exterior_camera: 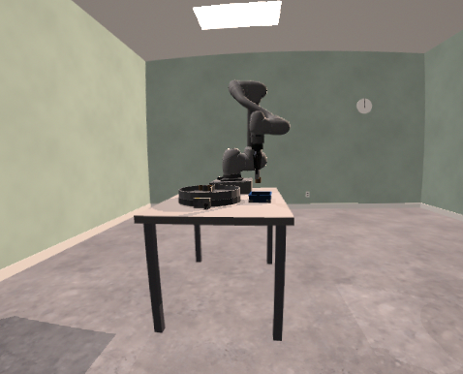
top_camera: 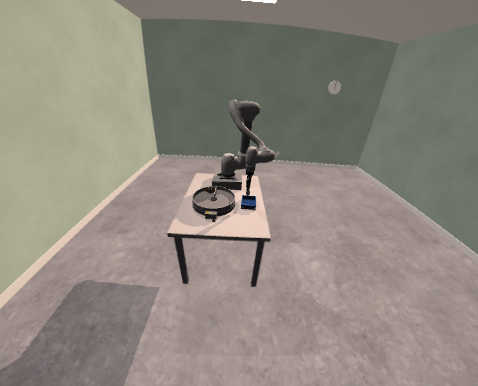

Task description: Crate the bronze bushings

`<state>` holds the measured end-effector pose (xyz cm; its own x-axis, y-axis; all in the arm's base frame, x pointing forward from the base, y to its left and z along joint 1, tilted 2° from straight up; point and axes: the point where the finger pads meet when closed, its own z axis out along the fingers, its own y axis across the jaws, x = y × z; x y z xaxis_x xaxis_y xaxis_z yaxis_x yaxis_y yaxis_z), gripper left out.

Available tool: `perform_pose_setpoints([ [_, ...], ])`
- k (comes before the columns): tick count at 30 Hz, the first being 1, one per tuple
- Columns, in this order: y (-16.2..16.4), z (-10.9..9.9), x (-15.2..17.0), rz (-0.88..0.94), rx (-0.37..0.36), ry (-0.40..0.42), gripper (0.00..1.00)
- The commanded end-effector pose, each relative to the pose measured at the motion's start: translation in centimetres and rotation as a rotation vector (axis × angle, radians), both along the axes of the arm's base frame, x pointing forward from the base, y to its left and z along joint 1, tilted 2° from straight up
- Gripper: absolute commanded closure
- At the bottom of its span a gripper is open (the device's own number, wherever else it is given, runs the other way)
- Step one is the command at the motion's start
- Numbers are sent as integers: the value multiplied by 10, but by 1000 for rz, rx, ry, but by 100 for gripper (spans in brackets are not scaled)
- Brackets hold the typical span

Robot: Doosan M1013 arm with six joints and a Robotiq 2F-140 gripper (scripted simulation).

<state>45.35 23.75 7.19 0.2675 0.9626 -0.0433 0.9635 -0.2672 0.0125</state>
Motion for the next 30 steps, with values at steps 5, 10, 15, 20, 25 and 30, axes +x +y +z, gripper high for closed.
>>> perform_pose_setpoints([
  [5, 15, -1, -3, 216, 9, 15, 100],
  [10, 20, -1, -4, 288, 9, 17, 100],
  [15, 21, -1, -5, 307, 9, 18, 100],
  [20, 21, -1, -5, 307, 9, 18, 100],
  [25, 21, -1, -5, 307, 9, 18, 100],
  [30, 21, -1, -5, 307, 9, 18, 100],
])
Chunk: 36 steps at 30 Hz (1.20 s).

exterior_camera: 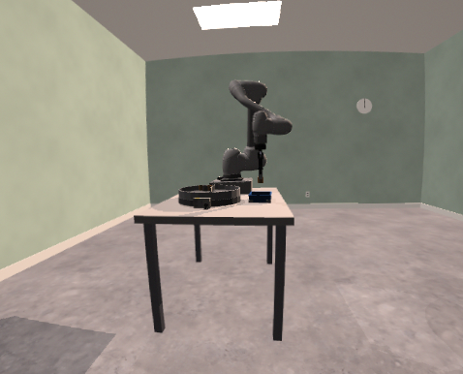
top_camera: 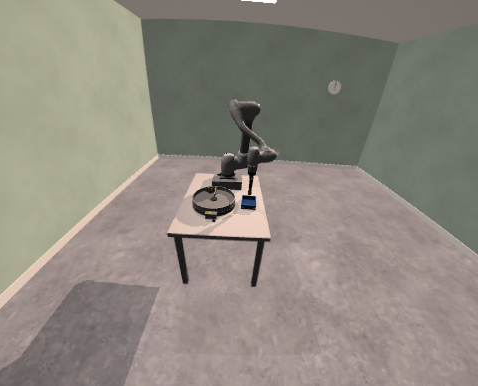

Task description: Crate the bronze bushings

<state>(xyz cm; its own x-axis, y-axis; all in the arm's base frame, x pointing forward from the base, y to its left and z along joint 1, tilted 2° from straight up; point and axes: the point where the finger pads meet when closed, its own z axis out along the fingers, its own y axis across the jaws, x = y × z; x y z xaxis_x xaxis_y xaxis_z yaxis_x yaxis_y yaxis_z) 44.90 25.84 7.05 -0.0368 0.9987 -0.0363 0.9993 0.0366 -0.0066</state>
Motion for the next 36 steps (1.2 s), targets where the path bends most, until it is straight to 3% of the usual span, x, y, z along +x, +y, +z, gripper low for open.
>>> perform_pose_setpoints([
  [1, 0, 0, 0, 0, 0, 0, 100],
  [26, 0, -2, 0, 0, 0, 0, 100],
  [36, -2, -49, 0, 0, 0, 0, 100],
])
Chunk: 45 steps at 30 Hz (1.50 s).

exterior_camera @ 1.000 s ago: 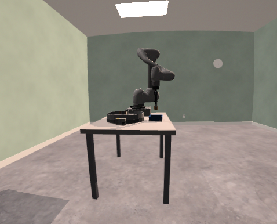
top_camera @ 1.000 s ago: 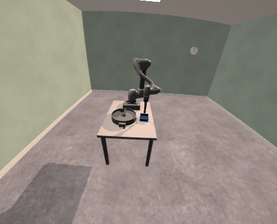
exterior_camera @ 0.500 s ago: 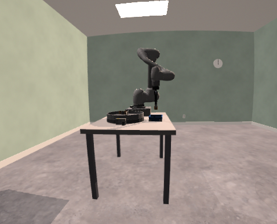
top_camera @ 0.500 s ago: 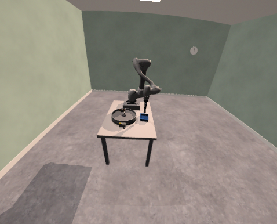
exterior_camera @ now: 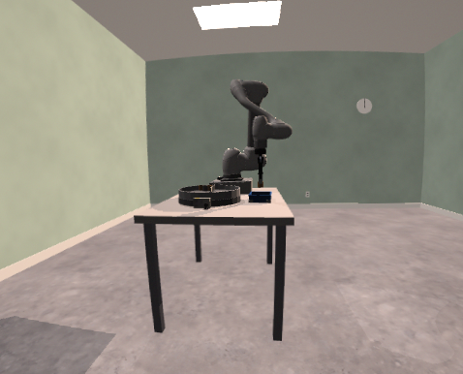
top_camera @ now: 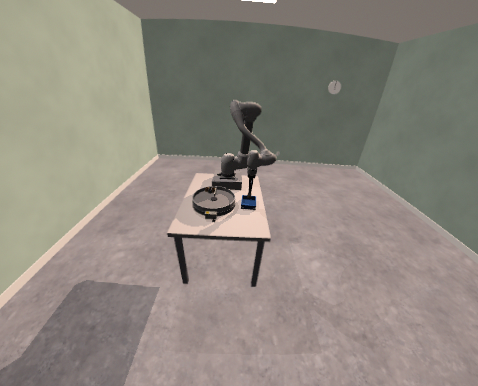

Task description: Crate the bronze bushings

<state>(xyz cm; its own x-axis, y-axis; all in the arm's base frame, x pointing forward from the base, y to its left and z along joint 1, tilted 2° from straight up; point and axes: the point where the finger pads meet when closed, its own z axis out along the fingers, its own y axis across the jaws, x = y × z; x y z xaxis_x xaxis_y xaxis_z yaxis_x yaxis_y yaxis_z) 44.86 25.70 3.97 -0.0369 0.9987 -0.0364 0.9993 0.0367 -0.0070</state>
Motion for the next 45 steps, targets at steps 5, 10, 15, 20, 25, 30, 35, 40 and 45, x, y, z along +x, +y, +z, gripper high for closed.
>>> perform_pose_setpoints([
  [5, -1, -31, 0, 0, 0, -1, 100],
  [10, -1, -36, 0, 0, 0, -1, 100],
  [15, -1, -36, 0, 0, 0, -1, 100],
  [20, -1, -36, 0, 0, 0, -1, 100],
  [25, -1, -36, 0, 0, 0, -1, 100],
  [30, -1, -36, 0, 0, 0, -1, 100],
  [35, -1, -36, 0, 0, 0, -1, 100],
  [40, -1, -36, 0, 0, 0, -1, 100],
  [45, -1, -36, 0, 0, 0, -1, 100],
])
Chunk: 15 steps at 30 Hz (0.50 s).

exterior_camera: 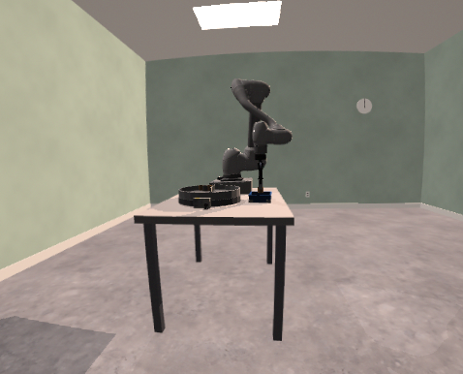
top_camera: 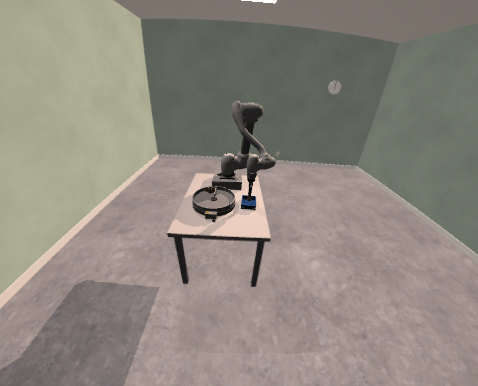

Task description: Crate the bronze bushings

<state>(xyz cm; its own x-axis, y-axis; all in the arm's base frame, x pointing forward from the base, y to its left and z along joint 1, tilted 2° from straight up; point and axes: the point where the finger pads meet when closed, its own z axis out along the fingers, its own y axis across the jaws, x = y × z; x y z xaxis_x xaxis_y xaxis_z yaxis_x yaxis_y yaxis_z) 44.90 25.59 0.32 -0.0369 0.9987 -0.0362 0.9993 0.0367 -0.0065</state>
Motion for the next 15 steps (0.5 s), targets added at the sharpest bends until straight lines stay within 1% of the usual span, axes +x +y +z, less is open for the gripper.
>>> perform_pose_setpoints([
  [1, 0, 0, 0, 0, 0, 0, 100],
  [9, 0, -2, 0, 0, 0, 0, 100],
  [15, 0, -9, 0, 0, 0, 0, 100],
])
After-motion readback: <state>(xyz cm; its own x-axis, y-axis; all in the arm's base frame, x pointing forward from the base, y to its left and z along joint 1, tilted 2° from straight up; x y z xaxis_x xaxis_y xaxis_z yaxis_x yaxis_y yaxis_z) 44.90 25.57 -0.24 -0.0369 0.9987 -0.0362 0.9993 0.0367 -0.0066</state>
